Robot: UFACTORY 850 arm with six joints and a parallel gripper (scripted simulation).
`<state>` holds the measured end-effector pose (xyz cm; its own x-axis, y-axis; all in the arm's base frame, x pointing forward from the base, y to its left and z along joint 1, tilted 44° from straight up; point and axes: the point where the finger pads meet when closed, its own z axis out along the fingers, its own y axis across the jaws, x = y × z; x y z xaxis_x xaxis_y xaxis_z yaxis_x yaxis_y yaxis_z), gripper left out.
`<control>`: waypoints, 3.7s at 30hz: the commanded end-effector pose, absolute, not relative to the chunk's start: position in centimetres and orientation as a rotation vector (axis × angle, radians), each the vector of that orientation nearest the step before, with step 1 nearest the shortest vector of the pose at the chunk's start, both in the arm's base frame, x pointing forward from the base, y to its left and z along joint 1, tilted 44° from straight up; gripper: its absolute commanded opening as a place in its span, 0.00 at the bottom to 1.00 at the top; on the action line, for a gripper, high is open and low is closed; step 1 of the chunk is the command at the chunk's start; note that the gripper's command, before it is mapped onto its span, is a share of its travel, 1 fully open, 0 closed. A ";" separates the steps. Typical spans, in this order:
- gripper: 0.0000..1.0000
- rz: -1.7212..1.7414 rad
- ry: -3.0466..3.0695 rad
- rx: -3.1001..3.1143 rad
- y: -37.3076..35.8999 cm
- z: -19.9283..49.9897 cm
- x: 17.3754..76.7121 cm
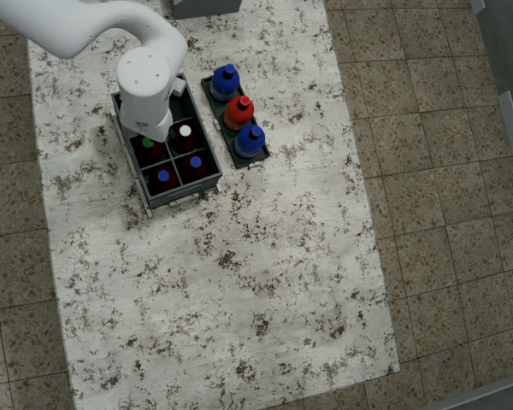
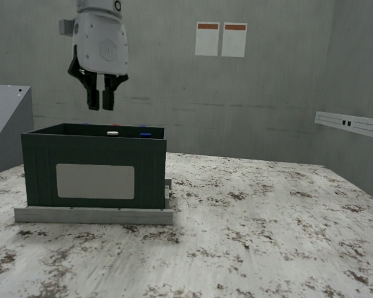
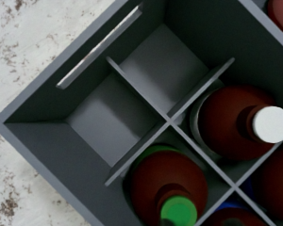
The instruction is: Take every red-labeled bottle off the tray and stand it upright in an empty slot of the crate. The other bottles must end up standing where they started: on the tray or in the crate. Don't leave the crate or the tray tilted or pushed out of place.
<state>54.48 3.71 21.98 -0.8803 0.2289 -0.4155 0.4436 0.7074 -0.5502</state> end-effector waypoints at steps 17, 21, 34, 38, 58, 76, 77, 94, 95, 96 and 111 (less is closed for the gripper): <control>0.00 -0.955 2.598 0.528 3.8 22.0 54.5; 0.00 -0.955 2.598 0.528 3.8 22.0 54.5; 0.00 -0.942 2.612 0.517 9.8 16.4 52.3; 0.00 -0.941 2.616 0.514 12.1 14.0 51.1; 0.66 -0.960 2.608 0.502 20.0 4.5 43.8; 0.66 -0.960 2.608 0.502 20.0 4.5 43.8; 0.66 -0.960 2.608 0.502 20.0 4.5 43.8; 0.66 -0.960 2.608 0.502 20.0 4.5 43.8; 0.66 -0.960 2.608 0.502 19.9 4.5 43.8; 0.66 -0.960 2.608 0.502 19.9 4.5 43.8; 0.66 -0.961 2.608 0.503 19.4 3.9 44.0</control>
<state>43.86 19.56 4.13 -0.8887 0.2145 -0.4052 0.4263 0.7117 -0.5583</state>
